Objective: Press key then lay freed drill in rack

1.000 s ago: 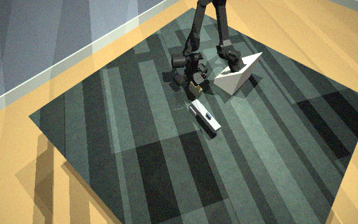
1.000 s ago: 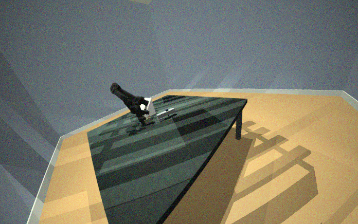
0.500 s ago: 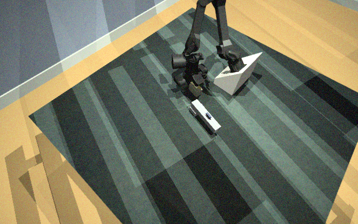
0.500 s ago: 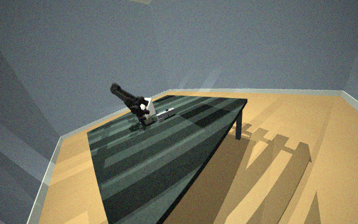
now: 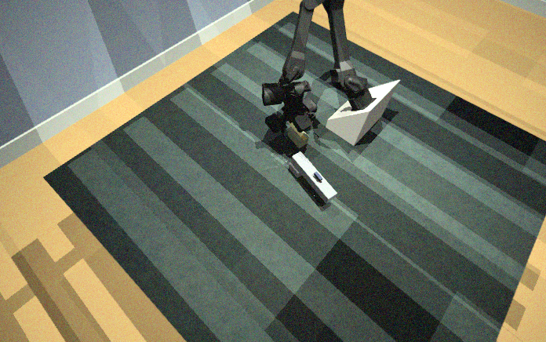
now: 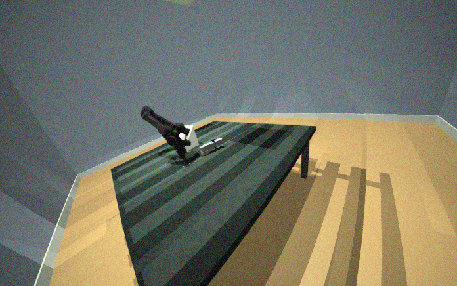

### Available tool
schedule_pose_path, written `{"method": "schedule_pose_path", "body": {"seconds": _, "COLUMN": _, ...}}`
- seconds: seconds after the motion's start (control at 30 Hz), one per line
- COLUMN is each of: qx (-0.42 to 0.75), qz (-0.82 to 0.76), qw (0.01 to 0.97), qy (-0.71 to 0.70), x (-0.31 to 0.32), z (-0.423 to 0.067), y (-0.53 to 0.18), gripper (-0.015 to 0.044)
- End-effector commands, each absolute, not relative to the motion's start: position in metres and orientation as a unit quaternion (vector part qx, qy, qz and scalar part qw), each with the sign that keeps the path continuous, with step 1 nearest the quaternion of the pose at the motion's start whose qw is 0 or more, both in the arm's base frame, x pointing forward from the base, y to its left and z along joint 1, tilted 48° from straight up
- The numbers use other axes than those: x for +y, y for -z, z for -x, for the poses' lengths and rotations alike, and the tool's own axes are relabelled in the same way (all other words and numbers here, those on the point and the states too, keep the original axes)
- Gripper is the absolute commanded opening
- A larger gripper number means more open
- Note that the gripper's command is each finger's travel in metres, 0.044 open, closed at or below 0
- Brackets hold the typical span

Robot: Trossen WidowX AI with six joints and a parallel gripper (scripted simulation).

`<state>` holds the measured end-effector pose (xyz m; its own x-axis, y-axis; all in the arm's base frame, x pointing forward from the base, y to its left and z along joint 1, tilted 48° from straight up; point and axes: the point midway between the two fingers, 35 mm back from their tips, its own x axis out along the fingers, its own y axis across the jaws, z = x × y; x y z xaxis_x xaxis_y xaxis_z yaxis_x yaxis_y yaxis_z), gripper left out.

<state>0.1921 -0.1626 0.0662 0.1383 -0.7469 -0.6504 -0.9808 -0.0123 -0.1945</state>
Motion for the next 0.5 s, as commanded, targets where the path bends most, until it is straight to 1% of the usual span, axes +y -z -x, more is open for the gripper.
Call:
{"method": "schedule_pose_path", "body": {"seconds": 0.0, "qx": 0.629, "qz": 0.687, "qw": 0.313, "qy": -0.187, "x": -0.163, "z": -0.192, "y": -0.066, "gripper": 0.0394}}
{"method": "schedule_pose_path", "body": {"seconds": 0.07, "qx": 0.629, "qz": 0.687, "qw": 0.313, "qy": -0.187, "x": -0.163, "z": -0.192, "y": -0.066, "gripper": 0.044}}
{"method": "schedule_pose_path", "body": {"seconds": 0.47, "qx": 0.626, "qz": 0.684, "qw": 0.317, "qy": -0.197, "x": -0.128, "z": -0.186, "y": -0.094, "gripper": 0.044}}
